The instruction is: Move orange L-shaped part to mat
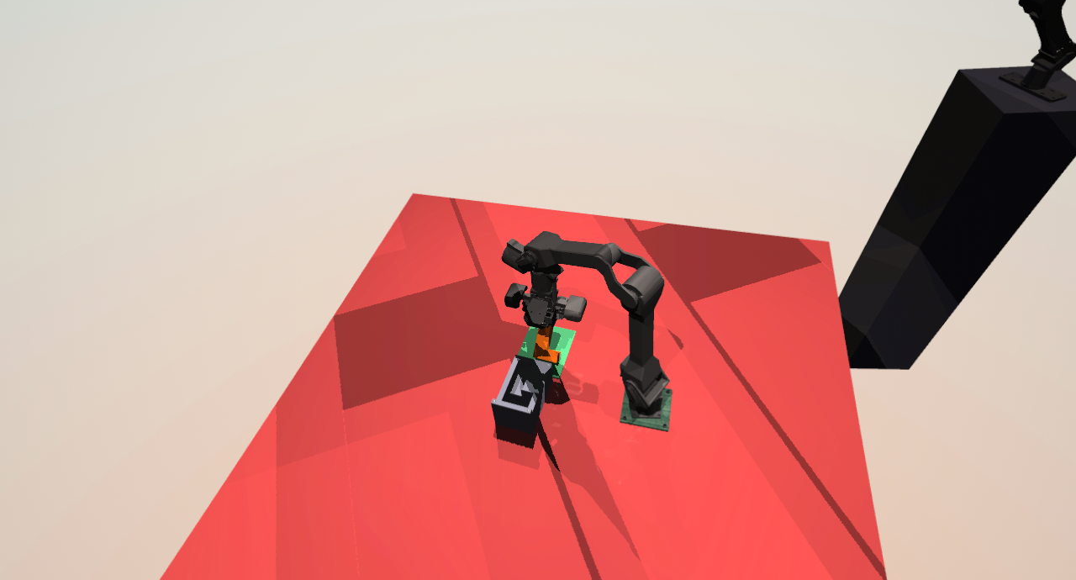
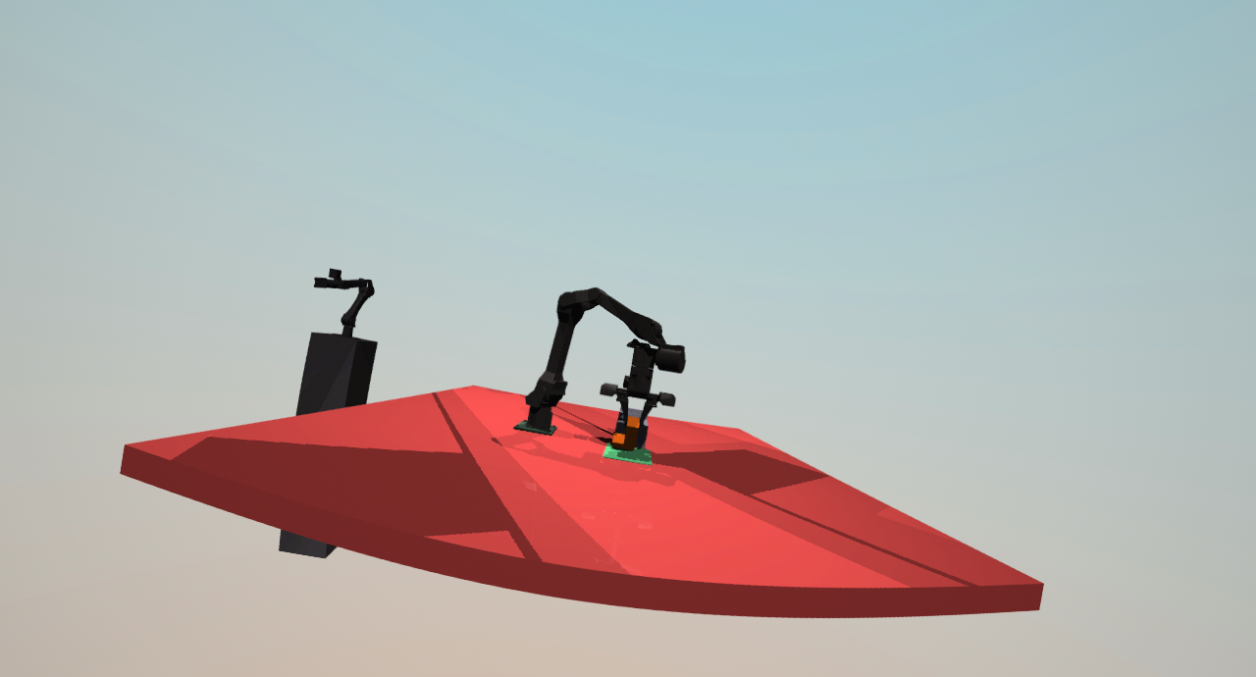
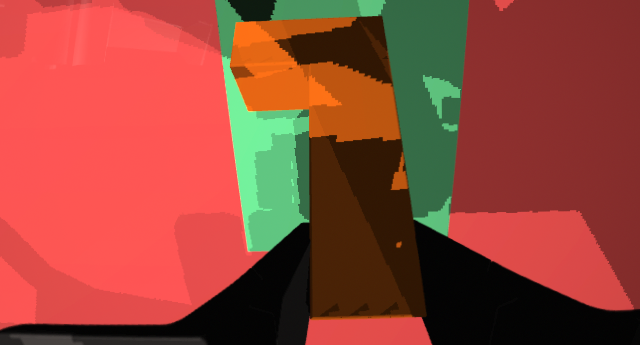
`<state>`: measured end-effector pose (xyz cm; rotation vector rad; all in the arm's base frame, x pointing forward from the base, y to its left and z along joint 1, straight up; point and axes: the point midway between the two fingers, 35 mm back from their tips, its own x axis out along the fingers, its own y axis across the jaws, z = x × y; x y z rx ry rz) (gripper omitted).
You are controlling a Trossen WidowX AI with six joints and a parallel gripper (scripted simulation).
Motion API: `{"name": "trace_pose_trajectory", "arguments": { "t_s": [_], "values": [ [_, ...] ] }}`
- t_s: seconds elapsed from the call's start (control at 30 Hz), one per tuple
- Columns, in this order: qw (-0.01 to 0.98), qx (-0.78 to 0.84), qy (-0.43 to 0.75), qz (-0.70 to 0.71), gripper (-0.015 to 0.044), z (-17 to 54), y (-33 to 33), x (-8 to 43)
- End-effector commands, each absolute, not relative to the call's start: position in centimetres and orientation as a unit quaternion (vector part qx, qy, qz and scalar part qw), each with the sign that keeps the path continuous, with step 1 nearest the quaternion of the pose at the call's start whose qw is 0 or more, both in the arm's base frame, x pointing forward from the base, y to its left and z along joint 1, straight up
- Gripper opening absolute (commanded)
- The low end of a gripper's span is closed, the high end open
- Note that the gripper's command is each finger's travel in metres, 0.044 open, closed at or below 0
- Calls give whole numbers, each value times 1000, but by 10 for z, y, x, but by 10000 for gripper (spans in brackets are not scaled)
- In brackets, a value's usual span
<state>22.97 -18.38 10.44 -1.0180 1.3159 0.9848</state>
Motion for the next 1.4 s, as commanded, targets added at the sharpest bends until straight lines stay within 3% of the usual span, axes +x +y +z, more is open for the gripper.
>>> {"name": "trace_pose_trajectory", "arguments": {
  "t_s": [0.0,0.07,0.4,0.57,0.73,1.37],
  "values": [
    [568,-435,559,420,0,104,-184,230],
    [568,-433,560,419,0,104,-184,230],
    [568,-433,560,419,263,106,-184,230],
    [568,-434,560,420,394,140,-186,232],
    [568,-435,559,420,400,192,-183,228],
    [570,-438,559,414,400,190,-184,230]
  ]
}}
